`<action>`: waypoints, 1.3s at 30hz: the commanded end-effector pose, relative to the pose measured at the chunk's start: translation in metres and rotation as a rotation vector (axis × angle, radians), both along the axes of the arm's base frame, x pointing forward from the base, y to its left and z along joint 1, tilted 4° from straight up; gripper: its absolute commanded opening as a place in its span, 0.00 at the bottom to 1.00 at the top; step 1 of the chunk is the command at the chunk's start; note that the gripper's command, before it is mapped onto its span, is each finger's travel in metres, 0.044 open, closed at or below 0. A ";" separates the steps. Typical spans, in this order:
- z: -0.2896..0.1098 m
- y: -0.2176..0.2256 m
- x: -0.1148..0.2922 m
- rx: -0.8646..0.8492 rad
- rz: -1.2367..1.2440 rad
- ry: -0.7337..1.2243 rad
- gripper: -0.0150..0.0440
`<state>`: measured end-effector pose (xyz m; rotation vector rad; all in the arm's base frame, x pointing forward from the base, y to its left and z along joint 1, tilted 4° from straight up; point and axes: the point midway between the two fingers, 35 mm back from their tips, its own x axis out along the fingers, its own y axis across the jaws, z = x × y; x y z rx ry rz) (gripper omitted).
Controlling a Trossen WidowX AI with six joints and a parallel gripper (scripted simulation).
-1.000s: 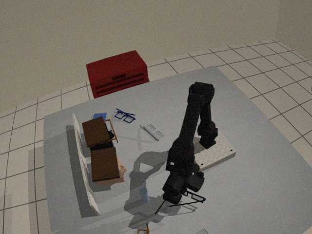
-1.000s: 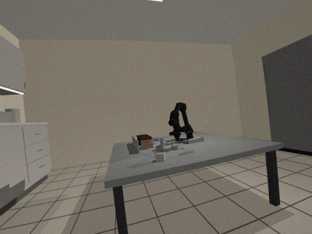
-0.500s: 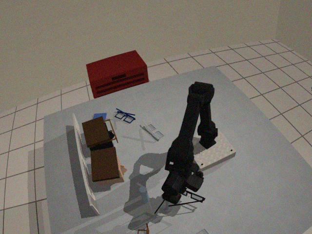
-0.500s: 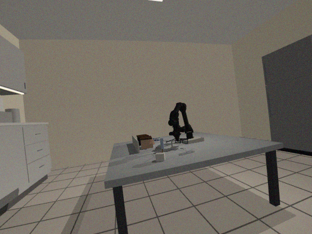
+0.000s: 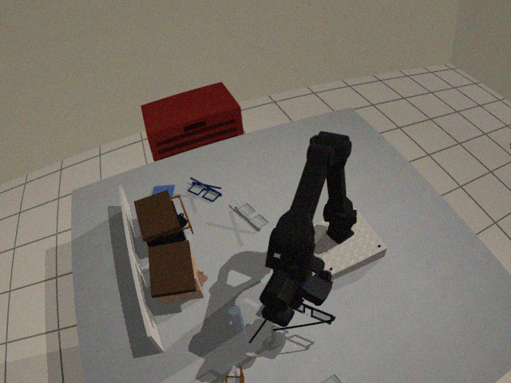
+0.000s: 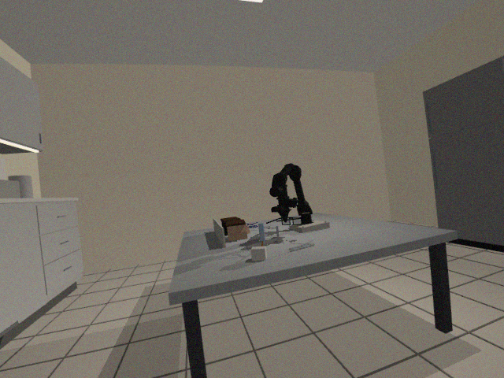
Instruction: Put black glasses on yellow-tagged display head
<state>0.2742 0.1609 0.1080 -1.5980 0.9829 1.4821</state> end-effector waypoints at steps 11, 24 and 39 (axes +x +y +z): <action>0.024 0.002 0.001 0.014 -0.083 -0.019 0.25; 0.025 0.013 0.008 0.037 -0.511 -0.040 0.25; 0.026 0.026 0.015 0.062 -1.008 -0.062 0.25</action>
